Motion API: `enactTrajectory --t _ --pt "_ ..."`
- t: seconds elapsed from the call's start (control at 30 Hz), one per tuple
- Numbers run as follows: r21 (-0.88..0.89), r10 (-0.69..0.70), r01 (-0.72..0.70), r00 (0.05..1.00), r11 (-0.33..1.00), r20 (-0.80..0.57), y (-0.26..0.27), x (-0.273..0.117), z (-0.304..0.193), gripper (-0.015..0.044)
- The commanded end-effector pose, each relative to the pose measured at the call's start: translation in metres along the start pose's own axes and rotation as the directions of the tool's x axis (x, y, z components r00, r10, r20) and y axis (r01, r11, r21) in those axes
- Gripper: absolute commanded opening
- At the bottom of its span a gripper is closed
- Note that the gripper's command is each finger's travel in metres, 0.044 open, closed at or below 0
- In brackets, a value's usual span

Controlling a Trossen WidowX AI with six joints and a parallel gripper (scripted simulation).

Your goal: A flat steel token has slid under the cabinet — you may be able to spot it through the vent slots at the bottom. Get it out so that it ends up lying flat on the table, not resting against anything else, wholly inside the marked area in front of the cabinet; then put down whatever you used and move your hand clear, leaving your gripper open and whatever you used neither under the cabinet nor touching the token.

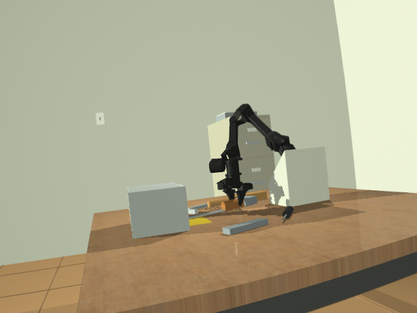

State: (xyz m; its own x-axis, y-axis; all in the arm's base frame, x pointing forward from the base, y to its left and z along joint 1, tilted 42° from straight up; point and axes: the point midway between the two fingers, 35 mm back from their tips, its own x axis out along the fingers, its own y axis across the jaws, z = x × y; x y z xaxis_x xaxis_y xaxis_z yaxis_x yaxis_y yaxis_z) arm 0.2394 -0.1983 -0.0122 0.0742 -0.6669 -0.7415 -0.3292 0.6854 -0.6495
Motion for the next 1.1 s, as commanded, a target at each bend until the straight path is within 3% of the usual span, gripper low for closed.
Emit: enactTrajectory --t 0.0,0.4,0.57,0.83,0.93,1.07 --pt "0.000 0.000 0.000 1.000 1.000 0.002 0.0000 0.0014 0.0000 0.0270" --pt "-0.006 0.000 0.000 1.000 1.000 0.002 0.0002 0.0052 -0.0025 0.0270" --pt "0.003 -0.003 0.003 1.000 1.000 0.001 -0.0007 0.0028 -0.0011 0.0139" --pt "0.003 -0.003 0.003 1.000 1.000 0.001 -0.0007 0.0028 -0.0011 0.0085" --pt "0.003 -0.003 0.003 1.000 1.000 0.001 -0.0007 0.0028 -0.0011 0.0006" --pt "0.003 -0.003 0.003 1.000 1.000 0.001 -0.0007 0.0028 -0.0006 0.0000"
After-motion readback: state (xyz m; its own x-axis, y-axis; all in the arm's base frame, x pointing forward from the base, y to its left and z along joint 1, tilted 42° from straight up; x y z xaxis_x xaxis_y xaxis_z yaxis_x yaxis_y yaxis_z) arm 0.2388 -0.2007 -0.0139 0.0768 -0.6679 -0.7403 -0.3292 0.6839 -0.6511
